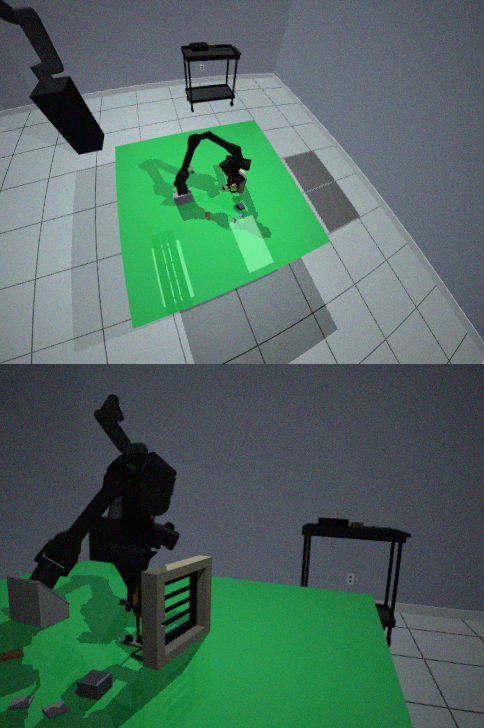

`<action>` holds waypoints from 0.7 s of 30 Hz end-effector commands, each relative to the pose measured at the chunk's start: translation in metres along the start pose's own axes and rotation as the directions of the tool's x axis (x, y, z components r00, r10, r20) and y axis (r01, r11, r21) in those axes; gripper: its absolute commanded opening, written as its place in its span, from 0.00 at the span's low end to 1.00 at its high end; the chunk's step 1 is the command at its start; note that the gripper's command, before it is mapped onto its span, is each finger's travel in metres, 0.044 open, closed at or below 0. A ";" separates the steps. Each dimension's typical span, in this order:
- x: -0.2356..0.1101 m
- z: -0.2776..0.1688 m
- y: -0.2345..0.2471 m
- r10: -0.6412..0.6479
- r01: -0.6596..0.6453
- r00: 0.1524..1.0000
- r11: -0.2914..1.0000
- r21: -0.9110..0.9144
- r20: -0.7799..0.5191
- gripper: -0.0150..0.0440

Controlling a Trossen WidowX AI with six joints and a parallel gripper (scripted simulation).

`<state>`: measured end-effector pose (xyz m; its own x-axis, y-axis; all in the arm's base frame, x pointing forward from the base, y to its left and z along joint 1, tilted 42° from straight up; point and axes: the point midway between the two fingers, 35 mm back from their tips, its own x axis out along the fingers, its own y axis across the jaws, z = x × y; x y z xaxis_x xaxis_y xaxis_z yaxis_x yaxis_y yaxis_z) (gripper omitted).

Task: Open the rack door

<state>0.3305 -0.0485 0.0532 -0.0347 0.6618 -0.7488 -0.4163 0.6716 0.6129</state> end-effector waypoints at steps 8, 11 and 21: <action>0.000 0.000 0.000 0.002 0.000 1.000 0.801 -0.598 0.002 0.75; 0.000 0.000 0.000 0.002 0.000 1.000 0.704 -0.710 0.002 0.75; 0.000 0.000 0.000 0.002 0.001 1.000 0.290 -0.957 0.002 0.75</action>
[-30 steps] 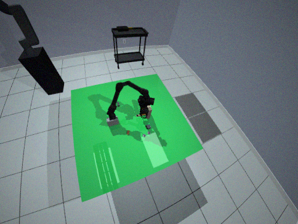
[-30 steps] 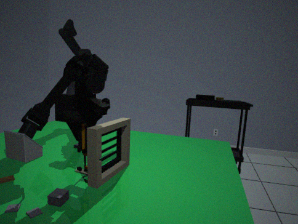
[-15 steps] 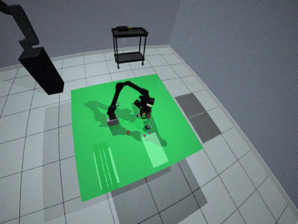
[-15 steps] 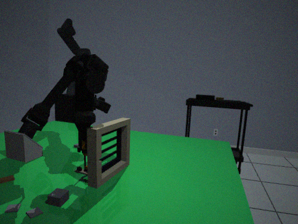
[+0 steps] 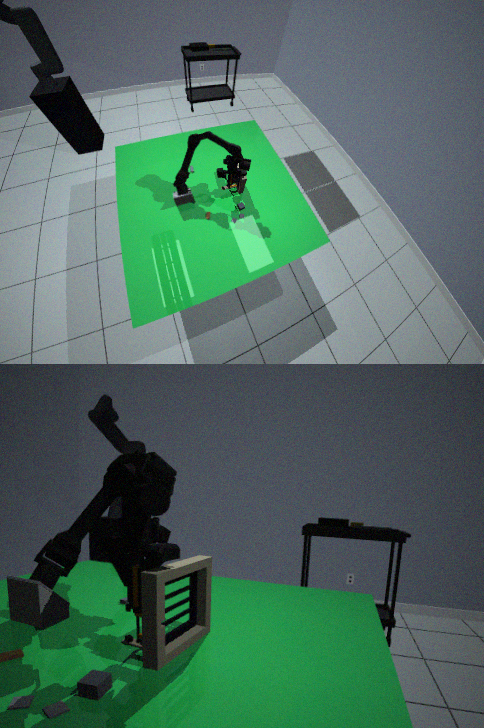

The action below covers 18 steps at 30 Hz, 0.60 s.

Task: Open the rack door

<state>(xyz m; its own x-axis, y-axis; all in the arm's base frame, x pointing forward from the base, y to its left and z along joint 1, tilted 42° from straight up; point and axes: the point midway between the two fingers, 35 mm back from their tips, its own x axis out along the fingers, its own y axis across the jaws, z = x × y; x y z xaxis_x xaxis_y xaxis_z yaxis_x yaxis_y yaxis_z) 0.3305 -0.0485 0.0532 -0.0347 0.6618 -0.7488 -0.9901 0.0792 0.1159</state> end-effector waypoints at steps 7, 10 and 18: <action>0.000 0.000 0.000 0.000 0.001 1.000 0.954 -0.300 0.002 0.75; 0.000 0.000 0.000 0.000 0.001 1.000 0.954 -0.300 0.002 0.75; 0.000 0.000 0.000 0.000 0.001 1.000 0.954 -0.300 0.002 0.44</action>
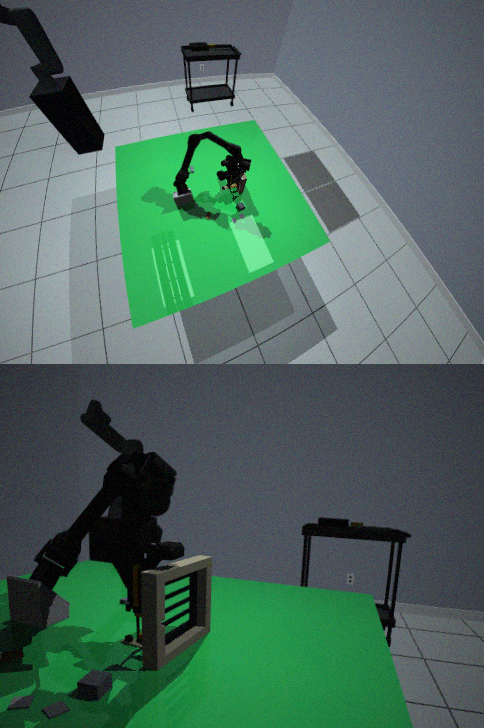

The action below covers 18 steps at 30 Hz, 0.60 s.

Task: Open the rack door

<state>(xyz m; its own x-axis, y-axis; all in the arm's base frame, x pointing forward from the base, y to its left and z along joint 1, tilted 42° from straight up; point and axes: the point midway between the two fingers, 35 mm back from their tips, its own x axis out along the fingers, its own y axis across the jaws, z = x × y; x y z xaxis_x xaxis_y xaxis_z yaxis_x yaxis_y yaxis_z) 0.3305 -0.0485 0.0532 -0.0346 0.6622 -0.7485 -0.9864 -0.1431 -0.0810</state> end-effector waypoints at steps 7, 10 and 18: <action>0.000 0.000 0.000 -0.001 0.001 1.000 1.000 -0.007 0.002 0.33; 0.000 0.000 0.000 -0.001 0.001 1.000 1.000 -0.007 0.002 0.29; 0.000 0.002 0.002 -0.001 0.001 1.000 0.998 0.069 0.002 0.29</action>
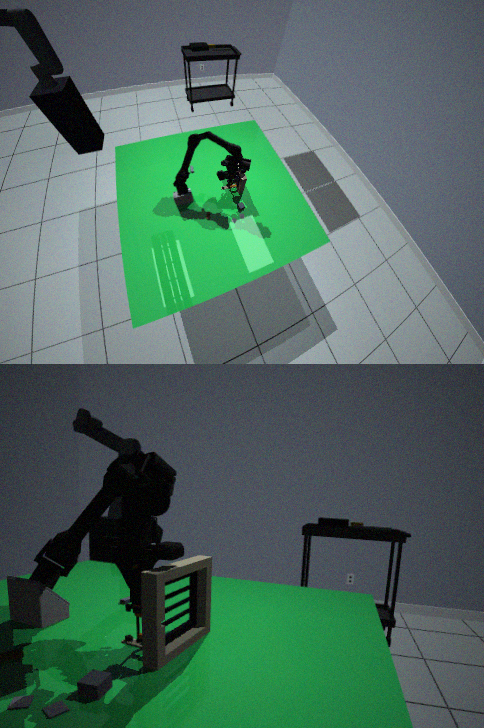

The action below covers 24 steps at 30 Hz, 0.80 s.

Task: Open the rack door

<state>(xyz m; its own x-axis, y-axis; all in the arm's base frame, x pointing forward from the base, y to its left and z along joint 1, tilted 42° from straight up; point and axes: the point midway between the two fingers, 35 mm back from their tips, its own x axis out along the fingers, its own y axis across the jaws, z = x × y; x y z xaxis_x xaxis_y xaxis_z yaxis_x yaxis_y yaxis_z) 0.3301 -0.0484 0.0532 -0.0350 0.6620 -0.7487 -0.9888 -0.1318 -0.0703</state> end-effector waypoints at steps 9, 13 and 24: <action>0.000 0.006 0.009 -0.001 0.000 1.000 0.970 0.243 0.002 0.29; 0.000 0.009 0.013 -0.001 0.000 1.000 0.946 0.325 0.002 0.29; 0.000 0.021 0.028 0.000 -0.001 1.000 0.847 0.532 0.003 0.29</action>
<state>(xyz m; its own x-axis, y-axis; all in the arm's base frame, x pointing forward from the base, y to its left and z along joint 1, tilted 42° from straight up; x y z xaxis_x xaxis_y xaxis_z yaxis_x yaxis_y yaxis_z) 0.3047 -0.0397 0.0615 -0.0438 0.6634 -0.7470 -0.9471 0.2104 0.2424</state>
